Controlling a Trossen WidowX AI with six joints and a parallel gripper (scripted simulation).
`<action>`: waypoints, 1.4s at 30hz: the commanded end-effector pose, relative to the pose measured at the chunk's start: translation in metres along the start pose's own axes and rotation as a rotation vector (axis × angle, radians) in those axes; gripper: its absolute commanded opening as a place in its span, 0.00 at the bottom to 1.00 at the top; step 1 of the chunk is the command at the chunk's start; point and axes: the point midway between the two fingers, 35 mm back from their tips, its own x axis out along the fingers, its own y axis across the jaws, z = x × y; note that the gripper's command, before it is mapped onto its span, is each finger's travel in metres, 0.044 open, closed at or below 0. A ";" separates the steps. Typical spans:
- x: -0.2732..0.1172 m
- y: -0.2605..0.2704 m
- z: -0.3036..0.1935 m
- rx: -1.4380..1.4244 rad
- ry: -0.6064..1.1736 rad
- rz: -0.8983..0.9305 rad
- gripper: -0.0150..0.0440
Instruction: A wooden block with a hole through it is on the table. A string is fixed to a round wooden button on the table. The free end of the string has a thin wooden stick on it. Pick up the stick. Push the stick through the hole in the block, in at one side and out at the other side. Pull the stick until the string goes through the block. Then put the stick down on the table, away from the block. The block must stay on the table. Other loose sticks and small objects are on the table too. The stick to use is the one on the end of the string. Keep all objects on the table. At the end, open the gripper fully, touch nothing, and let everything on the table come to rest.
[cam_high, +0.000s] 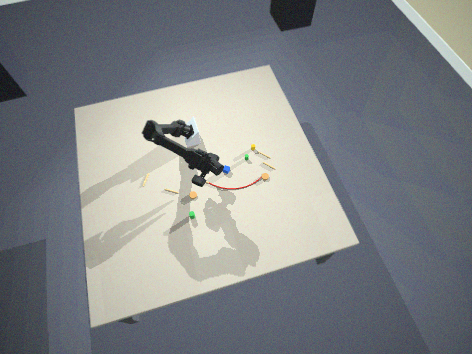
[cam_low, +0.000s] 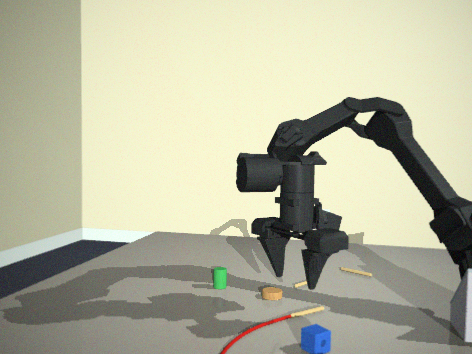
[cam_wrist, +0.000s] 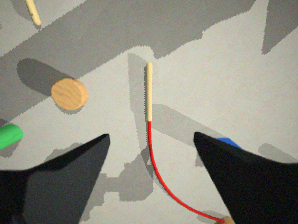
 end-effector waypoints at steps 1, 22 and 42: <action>0.000 0.001 0.001 0.009 -0.003 0.004 0.78; 0.003 0.001 0.001 0.009 -0.003 0.004 0.46; 0.035 0.002 0.000 0.009 -0.002 0.004 0.46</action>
